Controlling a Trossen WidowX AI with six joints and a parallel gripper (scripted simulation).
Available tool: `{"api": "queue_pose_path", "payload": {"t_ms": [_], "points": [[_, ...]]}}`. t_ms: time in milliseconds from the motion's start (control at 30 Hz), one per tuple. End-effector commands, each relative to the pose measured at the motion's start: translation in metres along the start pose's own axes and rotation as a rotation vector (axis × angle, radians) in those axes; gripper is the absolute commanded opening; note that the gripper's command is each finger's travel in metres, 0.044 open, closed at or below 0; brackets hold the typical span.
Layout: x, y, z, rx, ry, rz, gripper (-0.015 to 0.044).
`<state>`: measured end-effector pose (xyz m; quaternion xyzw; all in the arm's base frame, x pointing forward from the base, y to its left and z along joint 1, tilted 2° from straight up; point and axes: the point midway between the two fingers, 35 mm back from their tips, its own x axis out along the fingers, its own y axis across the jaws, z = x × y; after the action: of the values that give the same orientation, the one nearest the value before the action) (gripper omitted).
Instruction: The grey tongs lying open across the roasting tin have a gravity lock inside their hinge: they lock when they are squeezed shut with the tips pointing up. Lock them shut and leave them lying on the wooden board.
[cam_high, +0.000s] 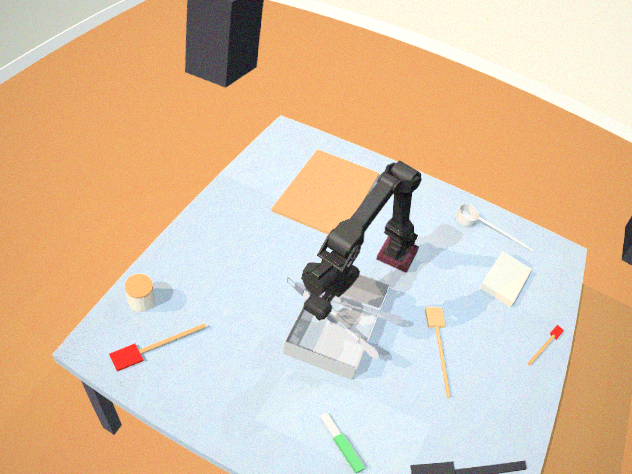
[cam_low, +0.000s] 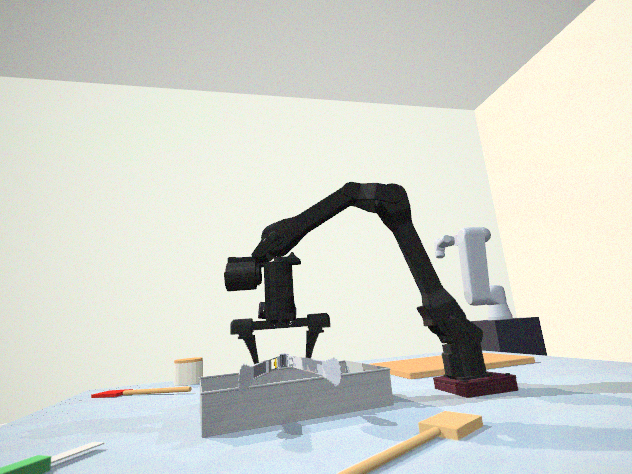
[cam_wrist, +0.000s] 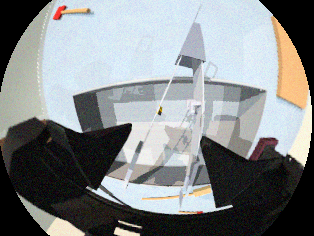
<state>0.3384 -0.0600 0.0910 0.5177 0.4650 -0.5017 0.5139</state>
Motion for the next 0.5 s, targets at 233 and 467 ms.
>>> {"api": "queue_pose_path", "payload": {"t_ms": [233,467], "points": [[0.021,-0.003,-0.002,0.0,0.007,-0.004,0.044],[0.031,-0.005,-0.002,0.0,0.007,-0.004,0.044]]}}
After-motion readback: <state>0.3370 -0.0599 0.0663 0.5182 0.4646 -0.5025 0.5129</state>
